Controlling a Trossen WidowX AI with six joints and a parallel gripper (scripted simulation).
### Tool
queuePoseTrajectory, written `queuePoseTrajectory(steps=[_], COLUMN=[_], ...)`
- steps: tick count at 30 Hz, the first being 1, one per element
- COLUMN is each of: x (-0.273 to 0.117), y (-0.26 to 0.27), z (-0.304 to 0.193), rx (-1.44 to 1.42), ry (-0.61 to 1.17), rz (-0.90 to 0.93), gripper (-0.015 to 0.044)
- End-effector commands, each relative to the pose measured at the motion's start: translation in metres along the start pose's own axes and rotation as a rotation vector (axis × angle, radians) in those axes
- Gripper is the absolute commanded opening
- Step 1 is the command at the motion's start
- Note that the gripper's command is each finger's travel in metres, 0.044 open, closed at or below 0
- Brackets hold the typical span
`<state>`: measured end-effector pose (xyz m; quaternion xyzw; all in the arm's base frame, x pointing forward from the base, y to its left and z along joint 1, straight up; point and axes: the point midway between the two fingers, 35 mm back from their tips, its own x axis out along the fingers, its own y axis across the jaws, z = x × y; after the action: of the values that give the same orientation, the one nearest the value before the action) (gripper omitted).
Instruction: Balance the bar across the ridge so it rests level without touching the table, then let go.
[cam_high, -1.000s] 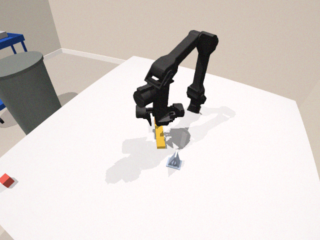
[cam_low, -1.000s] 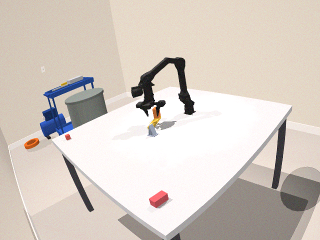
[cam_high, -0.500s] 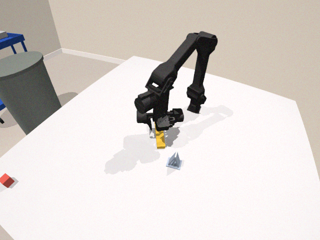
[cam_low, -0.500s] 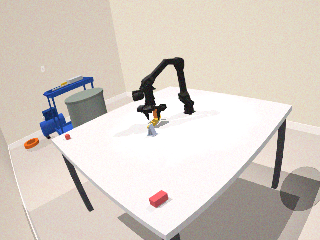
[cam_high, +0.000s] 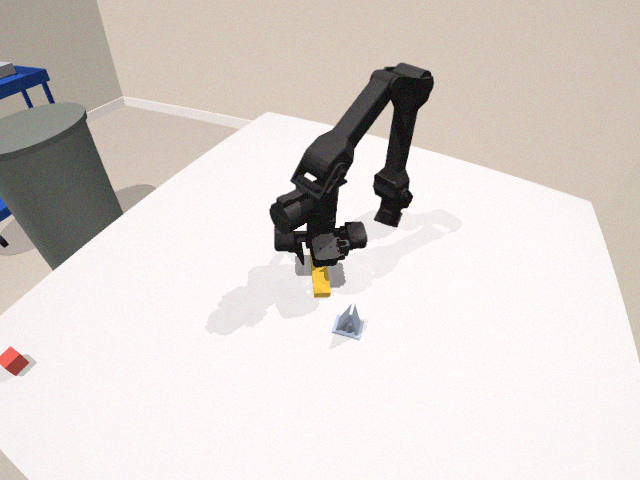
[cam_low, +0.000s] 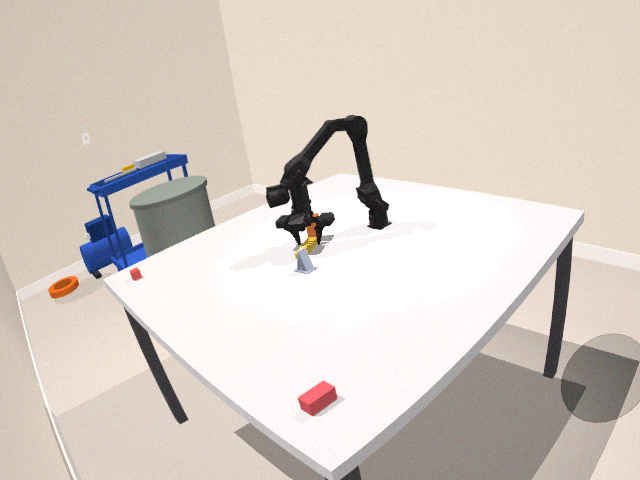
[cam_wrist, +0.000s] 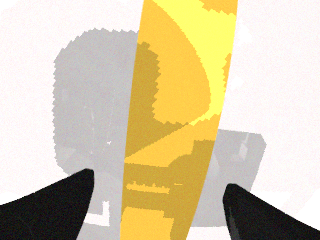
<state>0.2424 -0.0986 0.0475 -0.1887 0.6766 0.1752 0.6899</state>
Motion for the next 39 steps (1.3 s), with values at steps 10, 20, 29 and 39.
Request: queuePoseTrajectory(steps=[10, 20, 29, 39], x=[0.000, -0.001, -0.023, -0.048], y=[0.000, 0.000, -0.004, -0.006], z=[0.000, 0.000, 0.003, 0.004], rx=[0.000, 0.000, 0.001, 0.001], ry=[0.000, 0.000, -0.001, -0.002], rz=[0.000, 0.000, 0.000, 0.000], gripper=[0.0184, 0.0058, 0.0000, 0.0000])
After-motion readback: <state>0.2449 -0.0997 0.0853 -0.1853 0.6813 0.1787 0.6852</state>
